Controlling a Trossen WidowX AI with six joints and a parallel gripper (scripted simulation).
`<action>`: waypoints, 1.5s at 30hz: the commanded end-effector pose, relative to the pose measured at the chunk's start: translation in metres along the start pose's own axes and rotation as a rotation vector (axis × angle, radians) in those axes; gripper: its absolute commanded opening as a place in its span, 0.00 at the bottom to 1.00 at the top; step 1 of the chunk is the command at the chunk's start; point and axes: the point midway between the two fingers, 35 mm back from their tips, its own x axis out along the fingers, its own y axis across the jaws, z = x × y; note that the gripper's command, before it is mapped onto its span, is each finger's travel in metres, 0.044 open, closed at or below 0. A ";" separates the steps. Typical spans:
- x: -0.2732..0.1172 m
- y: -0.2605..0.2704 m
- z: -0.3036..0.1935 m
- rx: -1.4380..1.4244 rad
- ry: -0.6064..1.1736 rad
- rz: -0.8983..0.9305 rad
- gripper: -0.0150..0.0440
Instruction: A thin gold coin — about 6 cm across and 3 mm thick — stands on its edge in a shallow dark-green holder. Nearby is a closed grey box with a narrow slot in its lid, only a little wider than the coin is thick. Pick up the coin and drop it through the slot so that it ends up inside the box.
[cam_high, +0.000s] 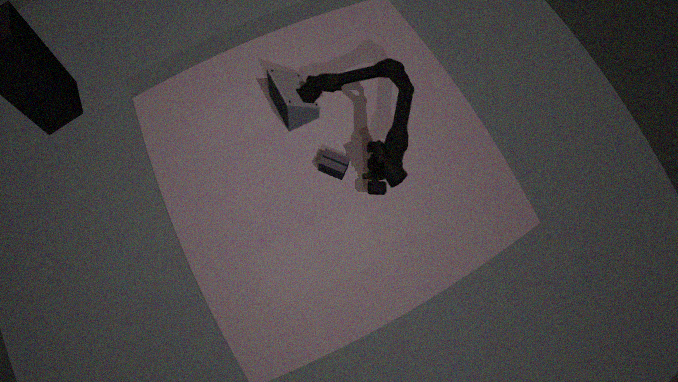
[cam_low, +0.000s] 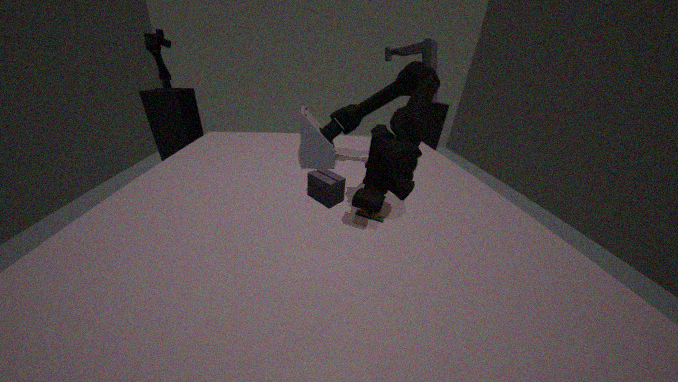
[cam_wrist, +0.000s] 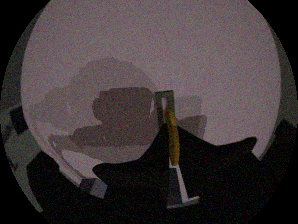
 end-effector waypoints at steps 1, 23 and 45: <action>-0.002 -0.002 0.000 -0.006 0.003 -0.014 0.25; -0.050 -0.007 0.000 -0.011 0.014 -0.024 0.25; -0.095 -0.001 -0.001 0.053 0.001 -0.001 0.25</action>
